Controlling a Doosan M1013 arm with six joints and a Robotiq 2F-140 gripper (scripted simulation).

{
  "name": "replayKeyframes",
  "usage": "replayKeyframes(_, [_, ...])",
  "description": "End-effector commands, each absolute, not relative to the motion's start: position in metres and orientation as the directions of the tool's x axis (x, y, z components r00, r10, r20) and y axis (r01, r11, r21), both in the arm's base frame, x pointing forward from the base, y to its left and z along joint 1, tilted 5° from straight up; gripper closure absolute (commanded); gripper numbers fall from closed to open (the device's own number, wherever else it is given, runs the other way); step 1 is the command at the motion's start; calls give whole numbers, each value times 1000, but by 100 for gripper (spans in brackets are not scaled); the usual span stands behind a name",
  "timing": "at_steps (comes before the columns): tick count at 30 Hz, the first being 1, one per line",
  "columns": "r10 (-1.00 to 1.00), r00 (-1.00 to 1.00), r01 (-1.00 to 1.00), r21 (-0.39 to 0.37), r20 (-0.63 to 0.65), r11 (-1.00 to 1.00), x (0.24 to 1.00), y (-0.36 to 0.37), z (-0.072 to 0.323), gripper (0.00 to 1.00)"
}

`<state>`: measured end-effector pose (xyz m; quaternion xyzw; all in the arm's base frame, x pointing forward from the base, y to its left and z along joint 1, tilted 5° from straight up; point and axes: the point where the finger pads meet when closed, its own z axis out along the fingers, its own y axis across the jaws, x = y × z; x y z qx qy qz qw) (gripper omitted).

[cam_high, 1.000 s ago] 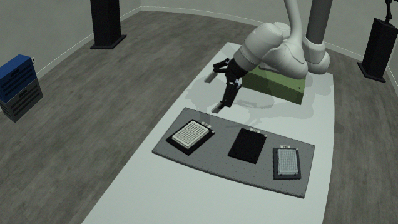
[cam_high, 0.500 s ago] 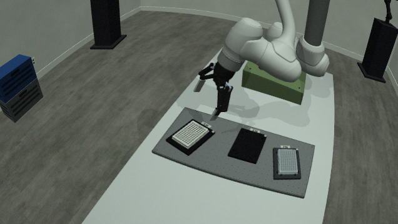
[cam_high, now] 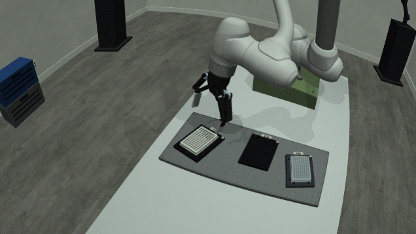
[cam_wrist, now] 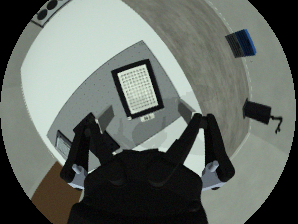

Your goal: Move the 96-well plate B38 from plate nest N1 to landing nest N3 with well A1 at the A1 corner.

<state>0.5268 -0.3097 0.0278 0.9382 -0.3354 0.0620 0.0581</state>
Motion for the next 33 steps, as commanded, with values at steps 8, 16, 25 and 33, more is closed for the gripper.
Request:
replayKeyframes(8, [-489, 872, -487, -50, 37, -872, 554, -325, 11, 0])
replayKeyframes(16, [-447, 894, -444, -84, 14, -892, 562, -329, 7, 0])
replayKeyframes(25, [-446, 895, -444, -85, 14, -892, 562, -330, 7, 100])
replayKeyframes(33, [-446, 895, -444, -85, 14, -892, 562, -330, 7, 100])
